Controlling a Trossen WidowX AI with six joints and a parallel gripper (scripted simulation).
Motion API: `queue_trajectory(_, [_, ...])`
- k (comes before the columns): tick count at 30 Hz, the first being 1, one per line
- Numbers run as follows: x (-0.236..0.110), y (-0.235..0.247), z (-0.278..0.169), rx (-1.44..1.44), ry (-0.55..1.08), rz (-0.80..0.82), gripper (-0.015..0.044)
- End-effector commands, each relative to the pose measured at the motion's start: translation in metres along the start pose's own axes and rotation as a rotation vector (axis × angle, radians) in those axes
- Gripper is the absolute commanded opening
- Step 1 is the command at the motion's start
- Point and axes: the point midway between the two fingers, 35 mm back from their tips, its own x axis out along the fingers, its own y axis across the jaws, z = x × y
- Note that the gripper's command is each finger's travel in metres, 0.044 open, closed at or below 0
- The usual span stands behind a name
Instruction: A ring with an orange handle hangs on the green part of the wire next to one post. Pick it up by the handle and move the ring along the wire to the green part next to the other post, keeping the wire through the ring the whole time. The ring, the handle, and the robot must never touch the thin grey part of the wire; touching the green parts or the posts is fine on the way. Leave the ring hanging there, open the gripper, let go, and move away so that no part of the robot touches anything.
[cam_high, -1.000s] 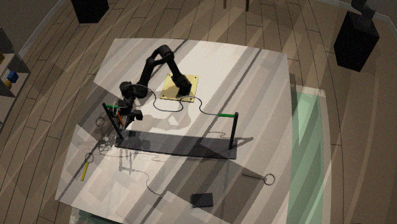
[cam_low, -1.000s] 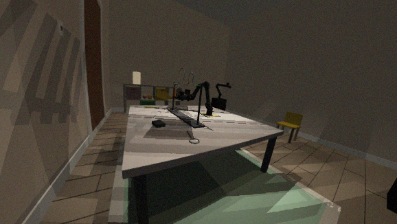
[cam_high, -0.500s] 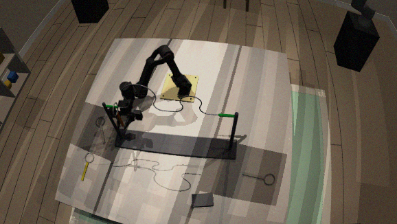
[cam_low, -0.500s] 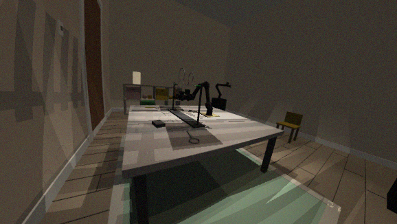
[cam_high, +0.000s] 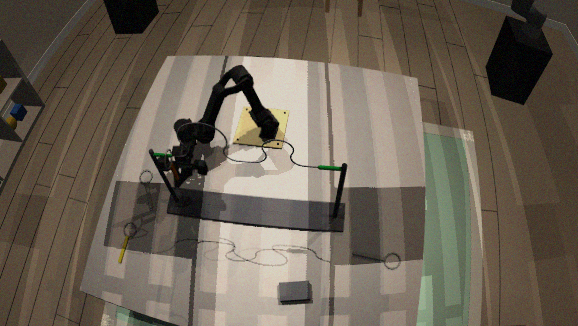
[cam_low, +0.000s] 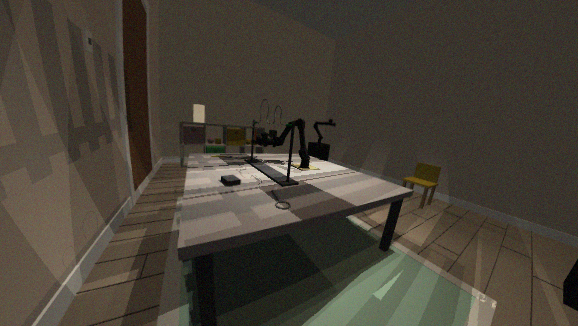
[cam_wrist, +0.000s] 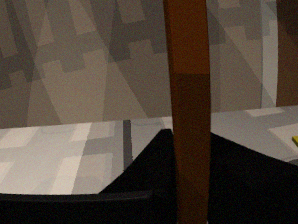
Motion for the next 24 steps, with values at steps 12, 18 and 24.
queue_trajectory(12, [0.000, 0.000, 0.003, 0.000, 0.000, -0.001, -0.0150])
queue_trajectory(18, [0.000, 0.000, 0.019, 0.000, 0.000, -0.002, -0.0150])
queue_trajectory(24, [0.000, 0.000, 0.021, 0.000, 0.000, -0.002, -0.0150])
